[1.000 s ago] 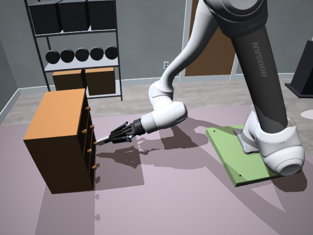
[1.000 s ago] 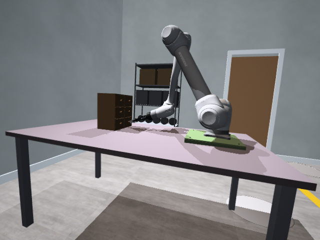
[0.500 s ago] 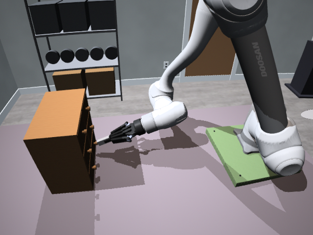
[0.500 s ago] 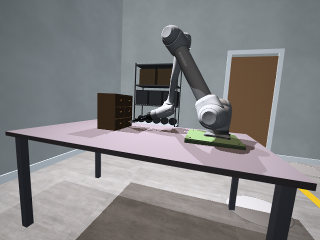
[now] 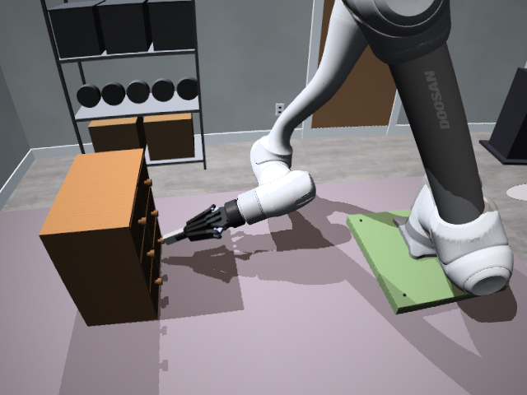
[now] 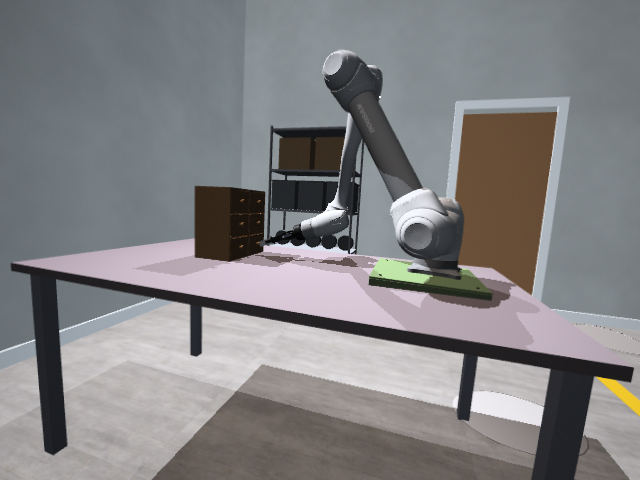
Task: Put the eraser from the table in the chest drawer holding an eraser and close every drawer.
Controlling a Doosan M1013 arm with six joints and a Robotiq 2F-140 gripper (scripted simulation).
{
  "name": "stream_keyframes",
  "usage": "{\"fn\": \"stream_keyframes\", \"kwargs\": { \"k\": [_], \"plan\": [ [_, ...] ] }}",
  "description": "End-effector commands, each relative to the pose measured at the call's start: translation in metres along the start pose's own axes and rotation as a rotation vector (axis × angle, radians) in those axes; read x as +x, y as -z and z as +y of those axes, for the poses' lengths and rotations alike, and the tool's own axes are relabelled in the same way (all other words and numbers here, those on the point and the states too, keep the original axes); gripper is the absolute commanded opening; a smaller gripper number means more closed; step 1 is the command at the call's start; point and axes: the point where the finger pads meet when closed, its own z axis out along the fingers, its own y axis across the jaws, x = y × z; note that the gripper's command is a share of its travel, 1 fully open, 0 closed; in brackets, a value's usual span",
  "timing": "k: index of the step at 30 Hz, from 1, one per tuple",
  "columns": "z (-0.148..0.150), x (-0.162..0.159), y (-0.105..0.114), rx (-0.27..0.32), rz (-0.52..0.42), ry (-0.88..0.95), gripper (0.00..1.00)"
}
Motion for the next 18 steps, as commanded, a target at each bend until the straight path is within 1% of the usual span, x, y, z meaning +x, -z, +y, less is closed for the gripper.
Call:
{"fn": "stream_keyframes", "kwargs": {
  "k": [1, 6, 9, 14, 18],
  "plan": [
    [0.000, 0.000, 0.000, 0.000, 0.000, 0.000, 0.00],
    [0.000, -0.001, 0.004, 0.000, 0.000, 0.000, 0.00],
    [0.000, -0.005, 0.014, 0.000, 0.000, 0.000, 0.00],
    [0.000, -0.013, 0.037, 0.000, 0.000, 0.000, 0.00],
    [0.000, -0.017, 0.046, 0.000, 0.000, 0.000, 0.00]
  ]
}}
